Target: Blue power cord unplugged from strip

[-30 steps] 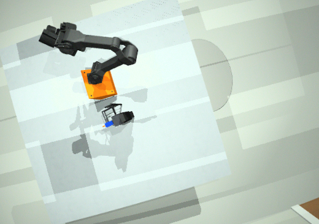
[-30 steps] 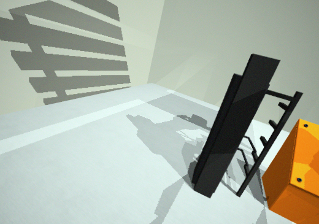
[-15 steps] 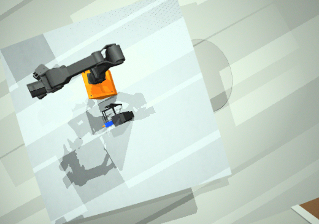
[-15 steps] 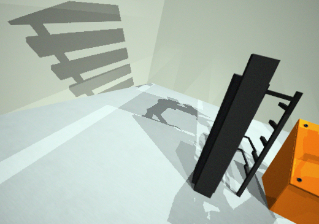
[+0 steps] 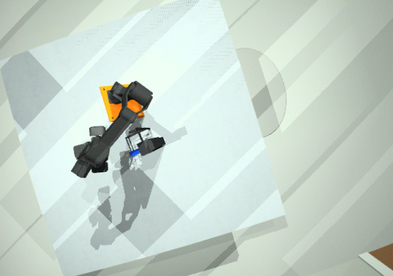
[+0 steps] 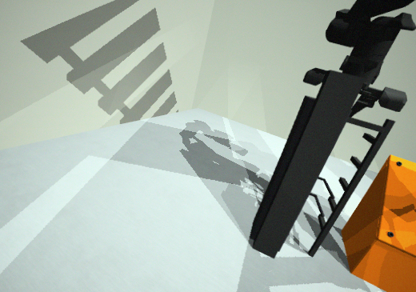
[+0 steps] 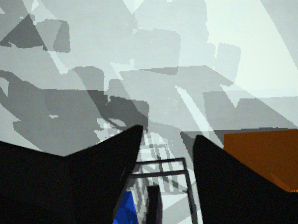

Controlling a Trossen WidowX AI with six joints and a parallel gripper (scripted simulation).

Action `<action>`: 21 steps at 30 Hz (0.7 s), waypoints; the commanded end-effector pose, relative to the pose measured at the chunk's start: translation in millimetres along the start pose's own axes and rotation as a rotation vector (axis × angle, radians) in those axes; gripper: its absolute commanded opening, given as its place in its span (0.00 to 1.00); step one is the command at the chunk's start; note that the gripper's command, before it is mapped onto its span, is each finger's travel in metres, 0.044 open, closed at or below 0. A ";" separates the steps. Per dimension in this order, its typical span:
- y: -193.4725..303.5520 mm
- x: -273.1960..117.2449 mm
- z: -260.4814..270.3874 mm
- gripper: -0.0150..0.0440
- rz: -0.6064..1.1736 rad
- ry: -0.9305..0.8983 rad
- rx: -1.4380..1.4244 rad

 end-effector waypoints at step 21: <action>72.7 34.7 57.7 0.53 0.251 -0.034 -0.334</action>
Point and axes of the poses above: the point midway between the two fingers, 35 mm back from their tips, its own x axis out along the fingers, its own z axis across the jaws, y = z × x, the point moved 6 cm from there along -x, back along the fingers, and after that the axes turned 9 degrees about -x, right-handed, at the moved point
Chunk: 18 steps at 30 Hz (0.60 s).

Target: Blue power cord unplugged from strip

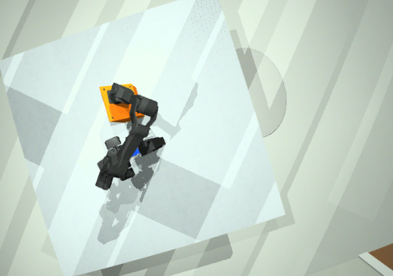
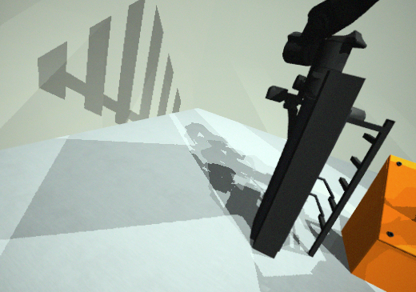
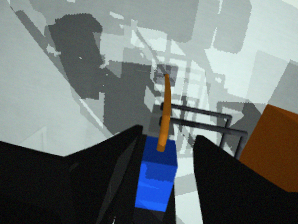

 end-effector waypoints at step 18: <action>32.1 -1.0 6.4 0.53 0.004 -0.006 0.005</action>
Point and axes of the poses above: the point midway between the two fingers, 35 mm back from their tips, its own x axis out along the fingers, its own z axis across the jaws, y = z × x, the point moved 6 cm from there along -x, back along the fingers, and after that the axes turned 9 degrees about -x, right-handed, at the moved point
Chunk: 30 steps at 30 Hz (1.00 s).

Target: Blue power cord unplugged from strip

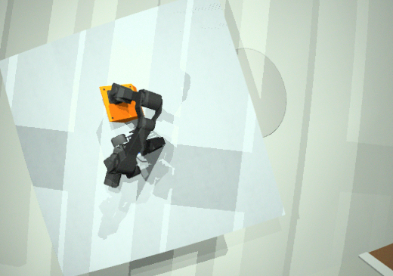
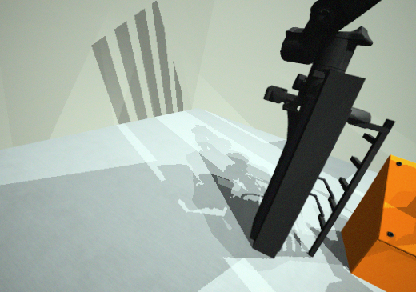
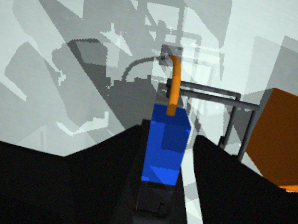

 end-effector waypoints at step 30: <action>-1.5 8.4 0.2 0.25 -0.001 -0.001 0.000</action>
Point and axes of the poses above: the point midway between the two fingers, 35 mm back from their tips, its own x axis out along the fingers, its own z axis across the jaws, y = z × x, the point moved 6 cm from there along -x, back along the fingers, and after that the axes turned 9 degrees about -x, right-handed, at the moved point
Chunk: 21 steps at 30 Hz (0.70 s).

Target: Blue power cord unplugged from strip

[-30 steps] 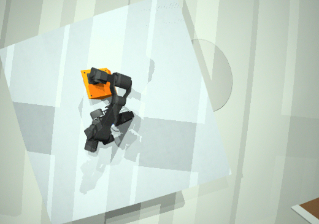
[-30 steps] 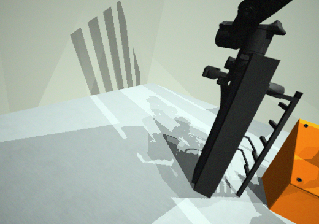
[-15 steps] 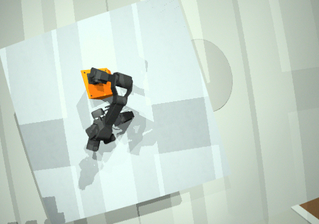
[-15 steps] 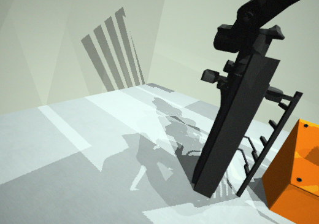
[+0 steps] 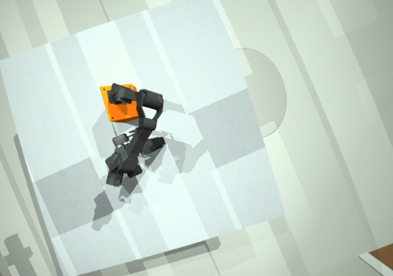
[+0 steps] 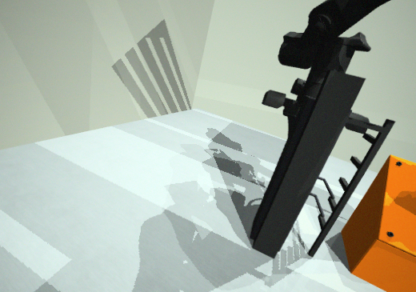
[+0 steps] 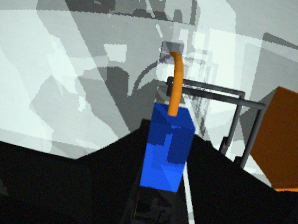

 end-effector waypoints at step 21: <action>-38.5 -4.3 -4.3 0.25 -0.008 -0.004 0.001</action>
Point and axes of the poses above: the point midway between the two fingers, 35 mm back from their tips, its own x axis out along the fingers, its own z axis across the jaws, y = z × x, the point moved 6 cm from there along -x, back along the fingers, and after that the axes turned 9 degrees about -x, right-handed, at the moved point
